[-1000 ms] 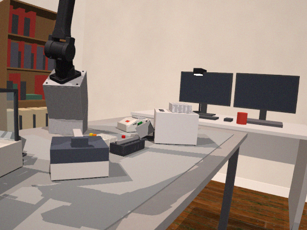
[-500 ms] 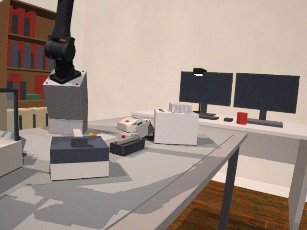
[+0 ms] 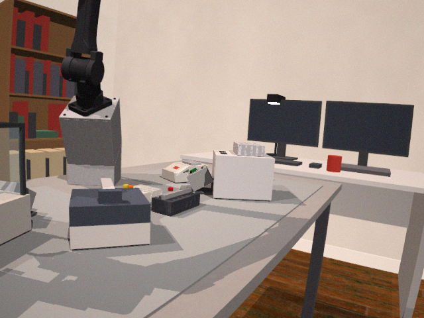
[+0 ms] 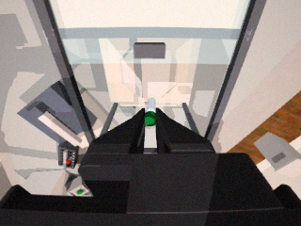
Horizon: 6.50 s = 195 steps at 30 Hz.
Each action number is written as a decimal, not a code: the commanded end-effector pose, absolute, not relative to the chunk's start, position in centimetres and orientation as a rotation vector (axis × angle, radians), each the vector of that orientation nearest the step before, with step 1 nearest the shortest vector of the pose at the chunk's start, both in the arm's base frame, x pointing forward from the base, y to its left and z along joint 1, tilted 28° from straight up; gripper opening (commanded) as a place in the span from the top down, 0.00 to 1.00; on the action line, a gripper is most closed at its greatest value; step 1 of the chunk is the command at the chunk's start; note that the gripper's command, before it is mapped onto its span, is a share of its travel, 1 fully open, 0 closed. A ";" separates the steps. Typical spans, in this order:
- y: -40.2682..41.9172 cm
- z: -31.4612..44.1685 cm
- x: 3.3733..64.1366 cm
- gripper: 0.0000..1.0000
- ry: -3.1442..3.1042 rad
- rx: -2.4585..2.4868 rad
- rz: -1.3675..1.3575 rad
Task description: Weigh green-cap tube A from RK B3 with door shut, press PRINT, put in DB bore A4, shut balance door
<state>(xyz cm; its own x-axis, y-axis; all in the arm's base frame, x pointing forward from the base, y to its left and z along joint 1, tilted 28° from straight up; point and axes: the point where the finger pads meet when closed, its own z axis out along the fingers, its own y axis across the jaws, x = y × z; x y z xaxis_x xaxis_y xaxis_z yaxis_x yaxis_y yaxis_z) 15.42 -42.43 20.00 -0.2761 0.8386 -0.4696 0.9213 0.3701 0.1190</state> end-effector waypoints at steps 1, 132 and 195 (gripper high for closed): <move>-43.1 19.3 16.3 0.91 2.178 1.524 -0.238; -46.9 12.2 18.4 0.91 2.167 1.515 -0.254; -46.6 10.6 19.0 0.91 2.184 1.528 -0.231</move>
